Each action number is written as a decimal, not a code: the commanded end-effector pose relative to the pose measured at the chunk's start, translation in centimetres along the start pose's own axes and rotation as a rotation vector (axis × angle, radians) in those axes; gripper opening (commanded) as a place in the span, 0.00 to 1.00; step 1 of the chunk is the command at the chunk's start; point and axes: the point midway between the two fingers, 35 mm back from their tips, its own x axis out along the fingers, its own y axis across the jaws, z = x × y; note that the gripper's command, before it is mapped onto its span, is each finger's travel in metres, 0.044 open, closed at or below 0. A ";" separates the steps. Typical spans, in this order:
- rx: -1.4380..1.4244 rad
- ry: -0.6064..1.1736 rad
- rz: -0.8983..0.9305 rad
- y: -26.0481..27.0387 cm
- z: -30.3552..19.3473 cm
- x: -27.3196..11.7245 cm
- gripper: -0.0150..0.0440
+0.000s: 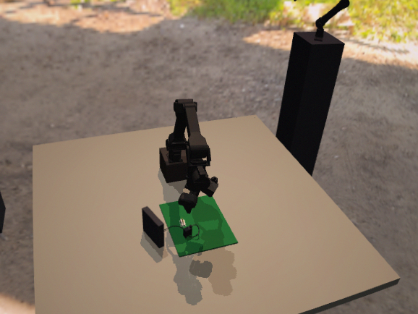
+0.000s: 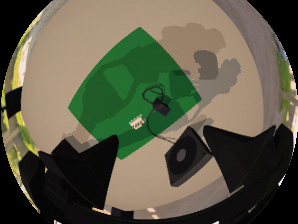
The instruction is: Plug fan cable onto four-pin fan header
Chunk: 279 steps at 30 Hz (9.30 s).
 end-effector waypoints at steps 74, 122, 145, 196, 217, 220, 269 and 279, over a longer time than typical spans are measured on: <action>-0.901 -0.034 0.007 -1.7 -1.3 14.3 1.00; -0.539 -0.031 0.014 -0.9 -2.1 9.1 0.25; 0.253 -0.022 0.026 1.7 -3.5 9.1 0.25; 1.071 -0.007 0.035 5.4 -5.4 9.2 0.25; 1.068 -0.007 0.036 5.6 -5.4 11.4 0.25; 1.068 -0.007 0.036 5.6 -5.4 11.4 0.25; 1.065 -0.007 0.036 5.6 -5.3 11.7 0.25; 1.065 -0.007 0.036 5.6 -5.3 11.8 0.25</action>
